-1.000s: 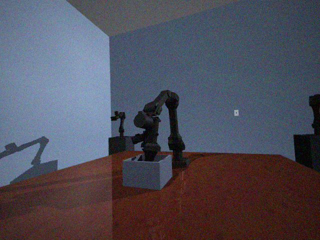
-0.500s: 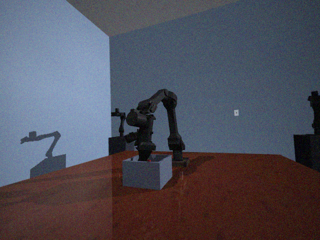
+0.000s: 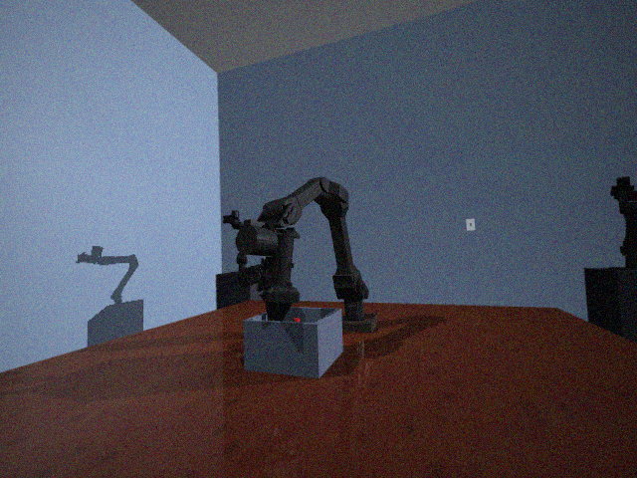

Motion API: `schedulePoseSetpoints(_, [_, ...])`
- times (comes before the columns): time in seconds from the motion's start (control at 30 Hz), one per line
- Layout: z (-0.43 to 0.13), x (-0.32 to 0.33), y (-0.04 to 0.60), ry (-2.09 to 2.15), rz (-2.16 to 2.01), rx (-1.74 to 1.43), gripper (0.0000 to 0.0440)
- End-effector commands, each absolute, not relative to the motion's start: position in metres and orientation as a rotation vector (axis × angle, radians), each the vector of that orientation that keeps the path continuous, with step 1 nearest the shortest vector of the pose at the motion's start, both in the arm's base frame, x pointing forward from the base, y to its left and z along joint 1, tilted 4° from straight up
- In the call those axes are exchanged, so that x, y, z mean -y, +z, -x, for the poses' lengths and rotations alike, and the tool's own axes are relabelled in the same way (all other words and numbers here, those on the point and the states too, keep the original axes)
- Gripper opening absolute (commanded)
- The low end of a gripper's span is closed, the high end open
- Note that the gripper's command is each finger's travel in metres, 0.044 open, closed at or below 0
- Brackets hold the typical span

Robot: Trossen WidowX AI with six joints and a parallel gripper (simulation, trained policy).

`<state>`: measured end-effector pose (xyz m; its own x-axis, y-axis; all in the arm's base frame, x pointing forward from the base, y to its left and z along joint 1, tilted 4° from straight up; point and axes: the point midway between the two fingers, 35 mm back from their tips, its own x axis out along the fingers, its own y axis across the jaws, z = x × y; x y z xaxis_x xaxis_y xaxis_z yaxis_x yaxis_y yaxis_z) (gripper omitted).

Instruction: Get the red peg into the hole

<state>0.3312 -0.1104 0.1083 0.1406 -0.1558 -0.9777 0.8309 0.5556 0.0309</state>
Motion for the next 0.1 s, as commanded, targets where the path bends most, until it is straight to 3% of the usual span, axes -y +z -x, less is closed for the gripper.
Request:
schedulePoseSetpoints(0.0, [-0.3327,0.1161,0.1089,-0.797,-0.684,-1.241,0.0151])
schedulePoseSetpoints(0.07, [-0.3326,0.1191,0.1086,-0.8,-0.684,-1.246,0.0151])
